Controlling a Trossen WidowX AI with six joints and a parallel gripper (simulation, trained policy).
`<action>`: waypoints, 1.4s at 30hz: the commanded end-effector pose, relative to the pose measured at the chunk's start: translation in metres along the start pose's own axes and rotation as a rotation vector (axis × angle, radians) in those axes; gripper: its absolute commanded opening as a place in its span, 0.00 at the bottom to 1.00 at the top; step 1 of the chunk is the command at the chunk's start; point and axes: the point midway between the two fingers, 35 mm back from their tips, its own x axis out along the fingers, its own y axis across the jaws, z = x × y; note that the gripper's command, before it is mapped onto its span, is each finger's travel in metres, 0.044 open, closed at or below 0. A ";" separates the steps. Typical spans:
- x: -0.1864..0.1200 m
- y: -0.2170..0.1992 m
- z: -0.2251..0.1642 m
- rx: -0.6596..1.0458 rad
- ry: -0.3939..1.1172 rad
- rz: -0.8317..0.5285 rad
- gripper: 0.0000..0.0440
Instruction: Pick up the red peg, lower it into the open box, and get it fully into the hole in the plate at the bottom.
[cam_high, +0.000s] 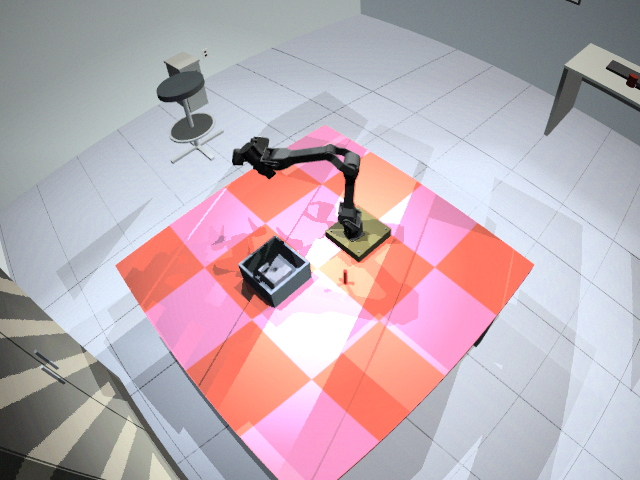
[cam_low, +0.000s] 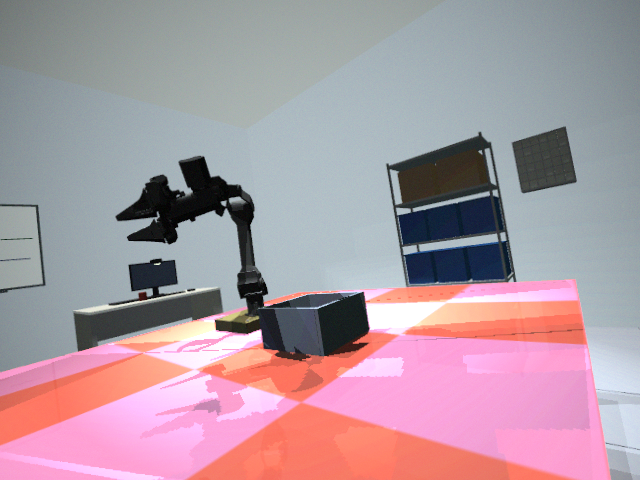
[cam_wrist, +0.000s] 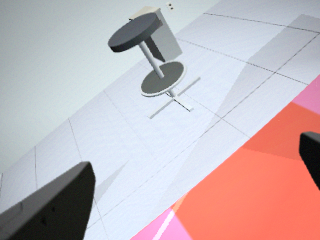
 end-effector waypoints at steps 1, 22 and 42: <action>-0.018 0.008 -0.022 -0.064 0.073 0.046 1.00; -0.179 0.006 -0.145 -0.509 0.546 0.369 1.00; -0.322 -0.111 -0.201 -0.922 0.992 0.492 1.00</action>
